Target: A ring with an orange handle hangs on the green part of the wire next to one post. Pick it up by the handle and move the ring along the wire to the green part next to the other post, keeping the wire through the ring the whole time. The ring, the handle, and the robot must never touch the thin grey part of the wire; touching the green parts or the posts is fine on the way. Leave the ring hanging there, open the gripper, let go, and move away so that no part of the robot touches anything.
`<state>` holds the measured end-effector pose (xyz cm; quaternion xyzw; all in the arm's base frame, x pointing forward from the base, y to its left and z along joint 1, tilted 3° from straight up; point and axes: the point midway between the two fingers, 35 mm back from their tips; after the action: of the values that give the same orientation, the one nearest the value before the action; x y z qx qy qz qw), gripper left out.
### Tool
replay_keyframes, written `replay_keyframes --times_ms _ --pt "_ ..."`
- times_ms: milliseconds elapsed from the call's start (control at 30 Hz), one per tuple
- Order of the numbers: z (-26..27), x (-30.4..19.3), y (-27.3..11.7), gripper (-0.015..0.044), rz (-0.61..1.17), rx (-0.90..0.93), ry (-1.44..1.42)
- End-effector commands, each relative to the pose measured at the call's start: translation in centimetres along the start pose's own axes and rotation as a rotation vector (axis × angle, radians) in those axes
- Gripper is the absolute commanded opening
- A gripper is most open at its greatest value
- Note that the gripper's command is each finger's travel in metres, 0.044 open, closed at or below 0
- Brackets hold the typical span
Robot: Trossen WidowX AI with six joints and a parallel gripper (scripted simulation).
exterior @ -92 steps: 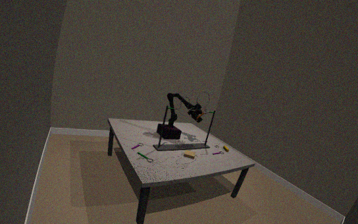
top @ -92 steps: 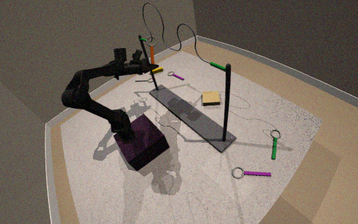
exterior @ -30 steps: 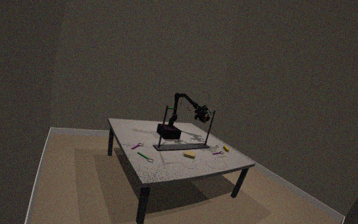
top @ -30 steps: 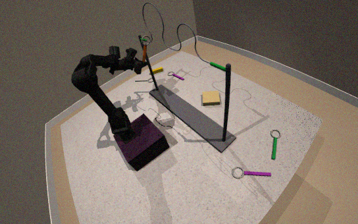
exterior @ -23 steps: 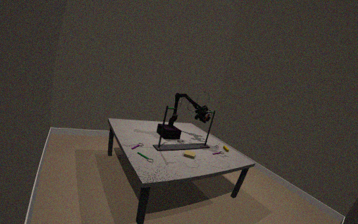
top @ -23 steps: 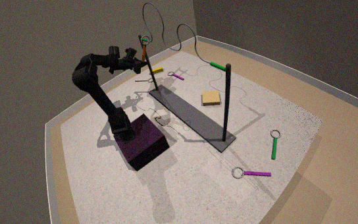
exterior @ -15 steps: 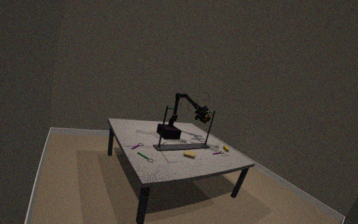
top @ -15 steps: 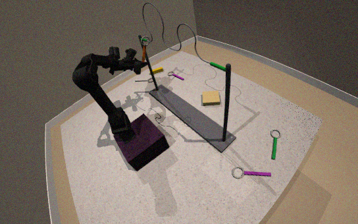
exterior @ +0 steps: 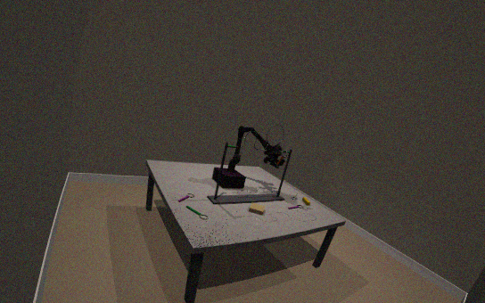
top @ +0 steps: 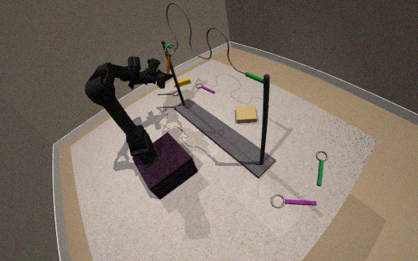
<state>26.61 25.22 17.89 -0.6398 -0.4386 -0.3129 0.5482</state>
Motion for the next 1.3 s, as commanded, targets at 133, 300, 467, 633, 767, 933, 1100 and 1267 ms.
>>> replay_keyframes --times_ms 133,300,467,633,767,933,1100,1267 --pt "0.0 0.0 0.0 -0.015 -0.001 -0.002 0.004" --pt "0.0 0.0 0.0 -0.0045 0.0 0.0 0.0" --pt "0.0 0.0 0.0 0.0086 0.0 0.0 0.0" --pt "0.1 -0.1 -0.7 0.016 0.003 0.0 0.001" --pt "0.2 -0.1 -2.4 0.016 0.006 0.0 0.003" --pt "0.1 -0.1 -4.7 0.016 0.004 -0.001 0.004" --pt "0.0 -0.1 -5.0 0.016 0.003 0.0 0.004" --pt "0.0 -0.1 -5.0 0.016 0.003 0.0 0.004"
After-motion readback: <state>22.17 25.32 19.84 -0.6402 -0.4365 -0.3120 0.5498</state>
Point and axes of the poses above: the point midway between the two fingers, 35 mm back from their tips, its own y axis out along the fingers, its own z axis across the jaws, x = y × z, and after that the axes turned 14 degrees about -y, right-handed
